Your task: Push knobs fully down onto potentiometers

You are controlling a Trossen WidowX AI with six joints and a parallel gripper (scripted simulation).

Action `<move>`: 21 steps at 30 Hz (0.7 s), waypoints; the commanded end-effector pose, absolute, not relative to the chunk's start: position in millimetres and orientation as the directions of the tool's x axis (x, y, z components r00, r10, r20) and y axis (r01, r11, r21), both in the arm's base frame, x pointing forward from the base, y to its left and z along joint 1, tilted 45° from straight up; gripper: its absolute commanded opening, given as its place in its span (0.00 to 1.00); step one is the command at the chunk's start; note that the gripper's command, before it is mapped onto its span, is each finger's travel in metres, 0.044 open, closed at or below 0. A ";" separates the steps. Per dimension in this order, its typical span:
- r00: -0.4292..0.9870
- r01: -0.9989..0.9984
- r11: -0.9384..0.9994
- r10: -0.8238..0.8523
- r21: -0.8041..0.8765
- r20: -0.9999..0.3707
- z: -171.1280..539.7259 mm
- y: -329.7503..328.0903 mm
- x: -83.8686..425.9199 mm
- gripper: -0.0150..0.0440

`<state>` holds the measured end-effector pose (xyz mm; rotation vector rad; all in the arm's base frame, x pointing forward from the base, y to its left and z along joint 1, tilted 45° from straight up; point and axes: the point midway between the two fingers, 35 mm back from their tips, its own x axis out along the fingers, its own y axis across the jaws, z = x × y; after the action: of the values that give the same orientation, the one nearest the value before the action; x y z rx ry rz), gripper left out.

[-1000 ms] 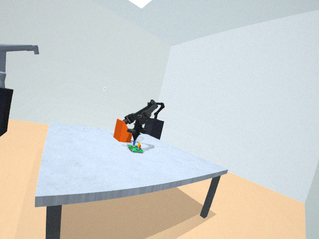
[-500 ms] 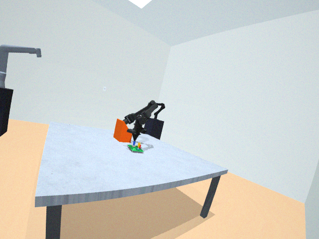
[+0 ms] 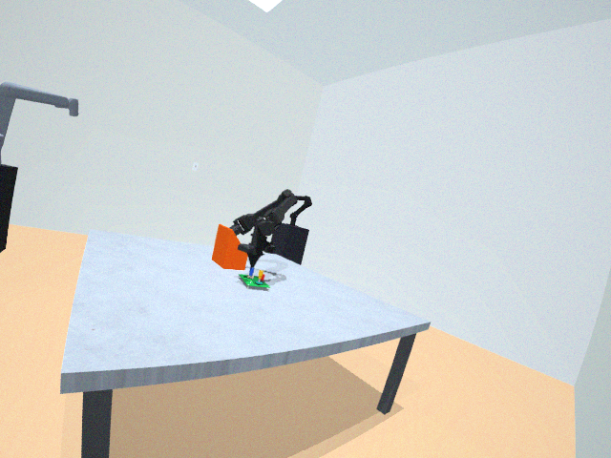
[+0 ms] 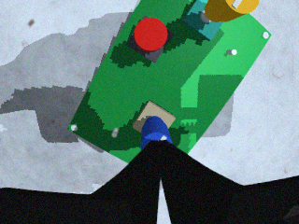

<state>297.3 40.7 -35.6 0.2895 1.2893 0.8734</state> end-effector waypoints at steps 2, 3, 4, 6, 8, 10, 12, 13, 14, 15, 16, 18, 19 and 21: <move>0.010 -0.414 0.650 0.703 0.637 -0.711 -40.2 47.7 298.0 0.25; 0.010 -0.414 0.650 0.703 0.637 -0.711 -40.2 47.7 298.0 0.25; 0.010 -0.414 0.650 0.703 0.637 -0.711 -40.2 47.7 298.0 0.25; 0.010 -0.414 0.650 0.703 0.637 -0.711 -40.2 47.7 298.0 0.25; 0.010 -0.414 0.650 0.703 0.637 -0.711 -40.2 47.7 298.0 0.25; 0.010 -0.414 0.650 0.703 0.637 -0.711 -40.2 47.7 298.0 0.25; 0.010 -0.414 0.650 0.703 0.637 -0.711 -40.2 47.7 298.0 0.25; 0.010 -0.414 0.650 0.703 0.637 -0.711 -40.2 47.7 298.0 0.25; 0.010 -0.414 0.650 0.703 0.637 -0.711 -40.3 47.8 298.0 0.25; 0.010 -0.414 0.650 0.703 0.637 -0.711 -40.5 48.1 298.0 0.25; 0.010 -0.414 0.650 0.703 0.637 -0.711 -40.7 48.3 298.0 0.25; 0.010 -0.414 0.650 0.703 0.637 -0.711 -40.5 48.1 298.1 0.25; 0.011 -0.414 0.650 0.703 0.637 -0.711 -40.2 47.7 298.1 0.25; 0.011 -0.414 0.650 0.703 0.637 -0.711 -39.0 46.5 298.1 0.25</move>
<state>297.4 41.4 -36.4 0.2897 1.2893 0.8734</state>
